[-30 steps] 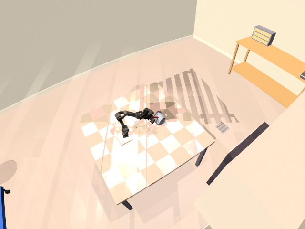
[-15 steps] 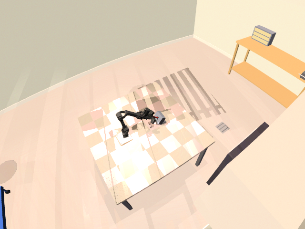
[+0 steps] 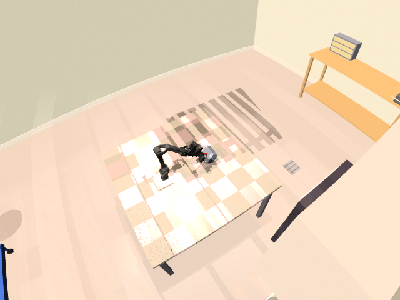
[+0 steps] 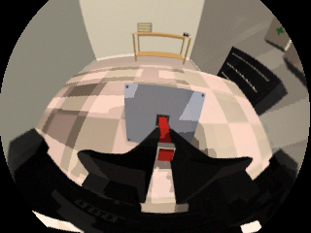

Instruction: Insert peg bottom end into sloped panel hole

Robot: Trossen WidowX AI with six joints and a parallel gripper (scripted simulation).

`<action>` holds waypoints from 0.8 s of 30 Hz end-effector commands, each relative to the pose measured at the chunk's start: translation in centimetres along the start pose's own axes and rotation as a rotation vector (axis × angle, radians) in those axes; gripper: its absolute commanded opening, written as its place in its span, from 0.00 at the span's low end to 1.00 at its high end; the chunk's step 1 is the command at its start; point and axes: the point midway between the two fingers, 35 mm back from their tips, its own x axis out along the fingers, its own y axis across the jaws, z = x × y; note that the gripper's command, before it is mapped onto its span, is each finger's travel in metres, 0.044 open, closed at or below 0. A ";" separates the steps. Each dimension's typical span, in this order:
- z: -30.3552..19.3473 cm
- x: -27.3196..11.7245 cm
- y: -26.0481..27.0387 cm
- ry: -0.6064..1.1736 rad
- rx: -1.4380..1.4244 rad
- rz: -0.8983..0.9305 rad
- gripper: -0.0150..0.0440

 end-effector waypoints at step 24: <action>0.0 1.7 0.0 -0.001 -0.001 0.002 0.25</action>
